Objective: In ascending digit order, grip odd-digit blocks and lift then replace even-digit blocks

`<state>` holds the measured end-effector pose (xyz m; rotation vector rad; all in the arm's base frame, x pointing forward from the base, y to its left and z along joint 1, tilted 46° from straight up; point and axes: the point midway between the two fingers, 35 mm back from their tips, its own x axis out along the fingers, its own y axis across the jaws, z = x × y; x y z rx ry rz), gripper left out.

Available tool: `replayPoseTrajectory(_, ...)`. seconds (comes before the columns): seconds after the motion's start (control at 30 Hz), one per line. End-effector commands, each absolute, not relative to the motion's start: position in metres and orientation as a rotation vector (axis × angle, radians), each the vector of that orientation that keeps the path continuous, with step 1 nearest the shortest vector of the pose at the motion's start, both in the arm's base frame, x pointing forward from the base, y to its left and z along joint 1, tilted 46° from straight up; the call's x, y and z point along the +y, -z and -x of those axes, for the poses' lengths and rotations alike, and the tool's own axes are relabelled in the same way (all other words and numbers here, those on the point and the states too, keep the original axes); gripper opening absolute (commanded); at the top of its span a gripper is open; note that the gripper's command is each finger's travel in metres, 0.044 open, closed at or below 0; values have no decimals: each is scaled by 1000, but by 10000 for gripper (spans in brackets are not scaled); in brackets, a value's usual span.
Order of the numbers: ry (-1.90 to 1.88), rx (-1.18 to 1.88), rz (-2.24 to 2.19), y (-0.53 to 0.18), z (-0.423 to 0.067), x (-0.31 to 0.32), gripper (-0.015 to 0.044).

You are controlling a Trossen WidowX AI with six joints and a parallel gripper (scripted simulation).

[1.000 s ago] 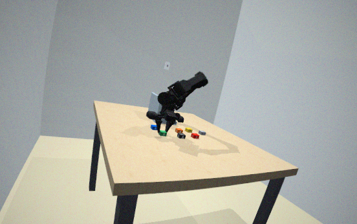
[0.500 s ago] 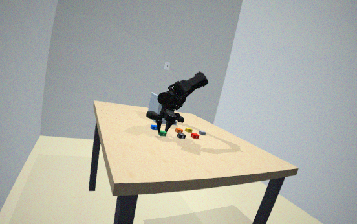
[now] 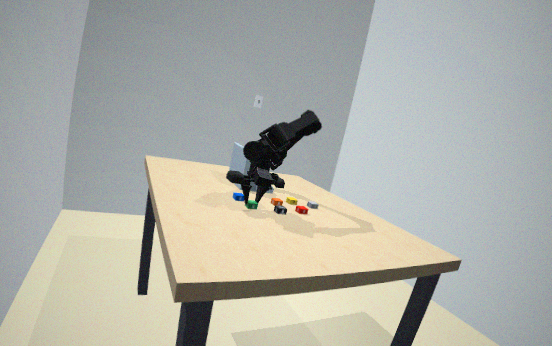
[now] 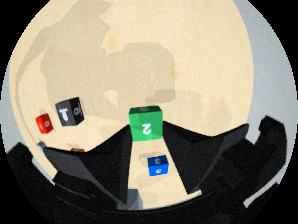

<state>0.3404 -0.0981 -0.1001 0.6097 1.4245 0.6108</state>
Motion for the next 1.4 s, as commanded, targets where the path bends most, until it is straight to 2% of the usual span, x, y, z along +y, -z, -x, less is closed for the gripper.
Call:
replayPoseTrajectory(0.0, -609, 1417, -602, 94, -342, -106, 120)
replayPoseTrajectory(1.13, -610, 1416, -602, 103, -342, -96, 120)
replayPoseTrajectory(1.37, -610, 1416, -602, 103, -342, -96, 304)
